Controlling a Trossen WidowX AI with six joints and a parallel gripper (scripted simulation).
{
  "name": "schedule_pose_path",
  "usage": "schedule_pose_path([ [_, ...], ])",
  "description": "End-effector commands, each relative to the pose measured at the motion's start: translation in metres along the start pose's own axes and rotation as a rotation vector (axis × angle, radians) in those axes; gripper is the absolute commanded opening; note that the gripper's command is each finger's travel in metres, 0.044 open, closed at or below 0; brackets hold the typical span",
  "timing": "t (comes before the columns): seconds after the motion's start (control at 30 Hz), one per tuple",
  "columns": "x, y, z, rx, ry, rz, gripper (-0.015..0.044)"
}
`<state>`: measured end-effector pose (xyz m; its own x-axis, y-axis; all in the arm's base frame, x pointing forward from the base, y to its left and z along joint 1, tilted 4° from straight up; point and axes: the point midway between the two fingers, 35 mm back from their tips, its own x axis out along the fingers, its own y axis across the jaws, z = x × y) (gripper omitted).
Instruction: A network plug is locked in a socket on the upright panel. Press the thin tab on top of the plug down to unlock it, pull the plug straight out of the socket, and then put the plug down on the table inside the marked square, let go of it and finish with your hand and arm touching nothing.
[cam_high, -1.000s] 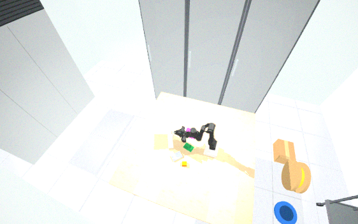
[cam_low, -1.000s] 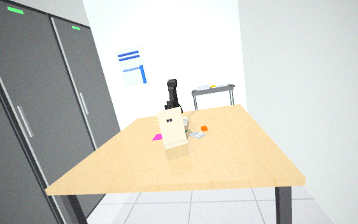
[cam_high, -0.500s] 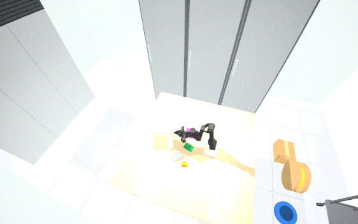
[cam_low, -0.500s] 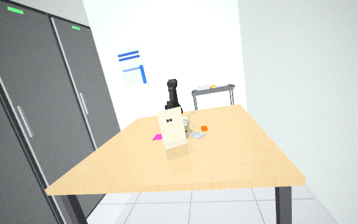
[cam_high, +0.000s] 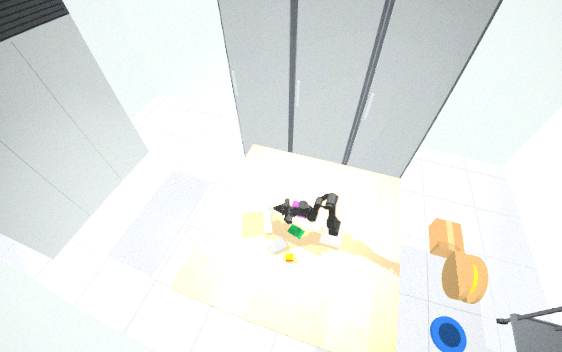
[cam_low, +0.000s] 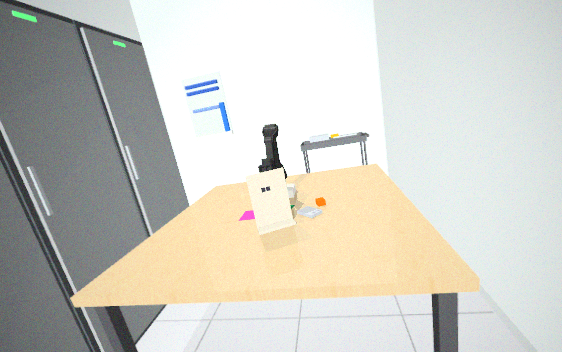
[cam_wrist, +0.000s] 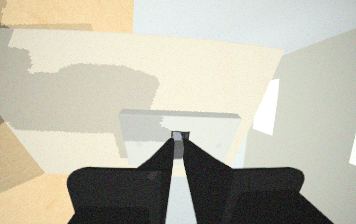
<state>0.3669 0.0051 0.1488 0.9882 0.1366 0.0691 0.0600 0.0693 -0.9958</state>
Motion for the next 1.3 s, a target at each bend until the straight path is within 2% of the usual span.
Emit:
schedule_pose_path([
  [0.0, -0.004, 0.000, -0.001, -0.003, 0.002, 0.001, 0.0000],
  [1.27, -0.029, 0.001, -0.010, -0.004, 0.002, 0.003, 0.0000],
])
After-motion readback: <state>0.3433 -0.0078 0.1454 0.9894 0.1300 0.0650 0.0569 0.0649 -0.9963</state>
